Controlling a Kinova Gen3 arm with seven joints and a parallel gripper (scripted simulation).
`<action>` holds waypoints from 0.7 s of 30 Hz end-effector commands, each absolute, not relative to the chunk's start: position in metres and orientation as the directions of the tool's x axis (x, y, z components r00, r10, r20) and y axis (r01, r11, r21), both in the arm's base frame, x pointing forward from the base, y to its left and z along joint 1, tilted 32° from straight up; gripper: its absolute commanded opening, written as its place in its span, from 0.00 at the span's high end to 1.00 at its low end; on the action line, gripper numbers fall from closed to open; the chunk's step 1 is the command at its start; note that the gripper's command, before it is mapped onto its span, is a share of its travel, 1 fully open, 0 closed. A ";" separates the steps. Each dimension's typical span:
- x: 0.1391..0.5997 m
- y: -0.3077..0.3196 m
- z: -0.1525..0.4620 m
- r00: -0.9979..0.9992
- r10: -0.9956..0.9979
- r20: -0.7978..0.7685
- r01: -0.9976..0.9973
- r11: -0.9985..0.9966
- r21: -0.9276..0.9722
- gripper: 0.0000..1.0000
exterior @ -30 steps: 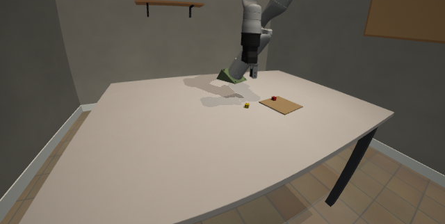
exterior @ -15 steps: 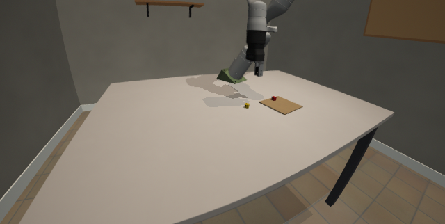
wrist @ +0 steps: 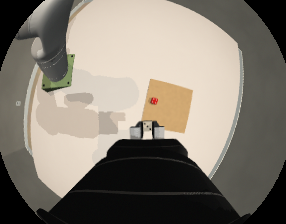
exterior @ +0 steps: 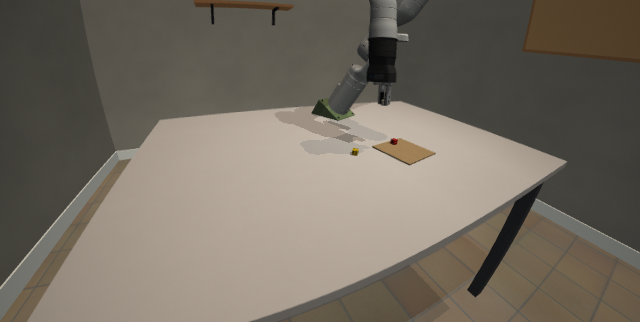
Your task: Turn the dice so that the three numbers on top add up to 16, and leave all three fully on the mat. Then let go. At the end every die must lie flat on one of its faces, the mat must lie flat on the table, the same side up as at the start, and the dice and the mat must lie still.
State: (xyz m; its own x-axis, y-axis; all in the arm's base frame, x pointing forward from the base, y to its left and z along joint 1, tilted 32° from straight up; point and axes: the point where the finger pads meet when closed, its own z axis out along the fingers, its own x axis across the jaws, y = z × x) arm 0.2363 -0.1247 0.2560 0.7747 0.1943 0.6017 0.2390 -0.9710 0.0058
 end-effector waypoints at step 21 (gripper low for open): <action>0.257 -0.076 0.302 0.389 0.809 0.441 0.672 -0.576 0.465 0.66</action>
State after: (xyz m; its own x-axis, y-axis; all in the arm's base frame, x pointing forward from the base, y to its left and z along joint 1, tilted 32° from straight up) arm 0.2557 -0.0787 0.2981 0.4057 0.7905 0.4588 0.6673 -0.5992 0.4424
